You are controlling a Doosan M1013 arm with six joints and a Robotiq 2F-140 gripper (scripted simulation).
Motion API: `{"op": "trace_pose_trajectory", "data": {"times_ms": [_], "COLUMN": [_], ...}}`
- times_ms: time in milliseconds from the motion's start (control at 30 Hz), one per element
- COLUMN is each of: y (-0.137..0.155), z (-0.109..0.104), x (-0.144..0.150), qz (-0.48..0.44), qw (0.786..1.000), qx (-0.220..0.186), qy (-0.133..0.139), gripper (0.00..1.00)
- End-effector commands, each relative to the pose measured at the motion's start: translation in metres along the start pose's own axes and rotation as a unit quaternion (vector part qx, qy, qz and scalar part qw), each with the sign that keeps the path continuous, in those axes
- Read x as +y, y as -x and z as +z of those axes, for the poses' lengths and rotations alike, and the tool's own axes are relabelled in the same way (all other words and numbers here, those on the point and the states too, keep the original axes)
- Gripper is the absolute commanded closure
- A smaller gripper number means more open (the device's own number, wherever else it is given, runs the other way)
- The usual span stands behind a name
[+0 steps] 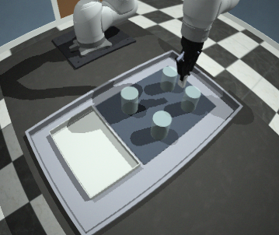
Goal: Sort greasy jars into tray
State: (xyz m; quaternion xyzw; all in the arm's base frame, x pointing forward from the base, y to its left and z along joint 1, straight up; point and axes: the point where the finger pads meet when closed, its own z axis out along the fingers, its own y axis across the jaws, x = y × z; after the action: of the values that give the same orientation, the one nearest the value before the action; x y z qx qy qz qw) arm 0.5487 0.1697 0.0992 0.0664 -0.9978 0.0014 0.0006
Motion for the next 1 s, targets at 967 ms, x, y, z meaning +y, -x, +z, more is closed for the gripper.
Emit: {"op": "trace_pose_trajectory", "data": {"times_ms": [967], "y": [0.0037], "z": [-0.0001], "x": [0.0000], "qz": [0.000], "qw": [1.000], "qx": [0.000], "qy": [0.000], "gripper": [1.00]}}
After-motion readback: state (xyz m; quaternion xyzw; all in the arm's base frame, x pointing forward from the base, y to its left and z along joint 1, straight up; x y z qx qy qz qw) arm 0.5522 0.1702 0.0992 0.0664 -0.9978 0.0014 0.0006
